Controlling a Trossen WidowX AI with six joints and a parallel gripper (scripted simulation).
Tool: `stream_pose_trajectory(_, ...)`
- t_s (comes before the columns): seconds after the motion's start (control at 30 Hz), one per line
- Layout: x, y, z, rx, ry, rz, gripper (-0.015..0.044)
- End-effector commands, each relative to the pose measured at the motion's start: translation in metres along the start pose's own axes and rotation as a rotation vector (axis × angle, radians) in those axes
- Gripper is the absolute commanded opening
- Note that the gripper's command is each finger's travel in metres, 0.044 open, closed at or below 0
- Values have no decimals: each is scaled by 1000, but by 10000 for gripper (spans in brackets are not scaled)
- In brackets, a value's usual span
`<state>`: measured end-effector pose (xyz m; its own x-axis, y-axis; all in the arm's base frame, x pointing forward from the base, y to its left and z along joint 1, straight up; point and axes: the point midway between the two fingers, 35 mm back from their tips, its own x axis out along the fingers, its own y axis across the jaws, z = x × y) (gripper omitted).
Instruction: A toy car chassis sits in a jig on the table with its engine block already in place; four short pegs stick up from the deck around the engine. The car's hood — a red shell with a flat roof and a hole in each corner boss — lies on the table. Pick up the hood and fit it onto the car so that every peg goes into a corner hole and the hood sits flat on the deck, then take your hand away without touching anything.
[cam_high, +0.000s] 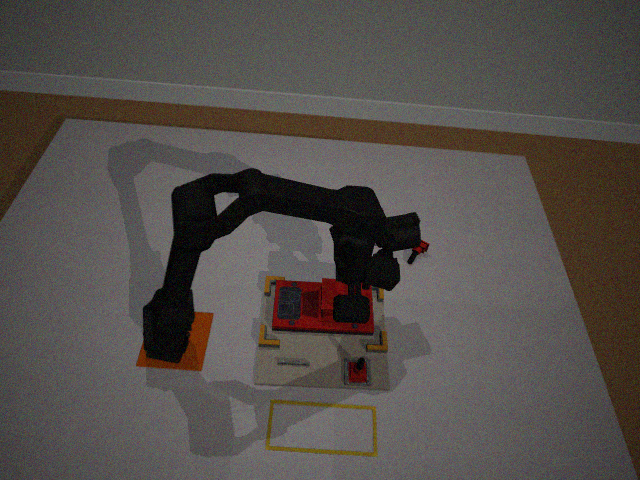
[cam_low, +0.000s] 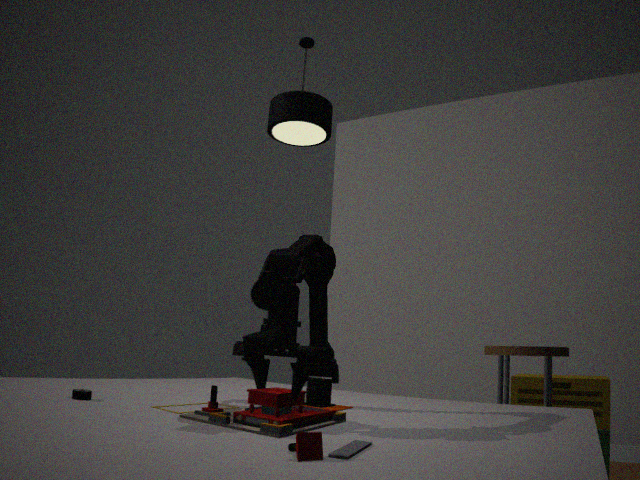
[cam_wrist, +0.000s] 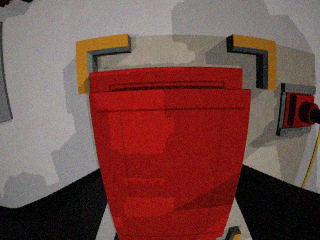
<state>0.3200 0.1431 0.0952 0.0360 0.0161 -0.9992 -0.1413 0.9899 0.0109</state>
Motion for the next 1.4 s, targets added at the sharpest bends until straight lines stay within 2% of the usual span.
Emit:
stream_pose_trajectory(0.0,3,0,-1,-5,3,2,0)
stream_pose_trajectory(1.33,13,0,0,-1,2,1,0)
stream_pose_trajectory(1.37,13,0,0,-1,2,1,26)
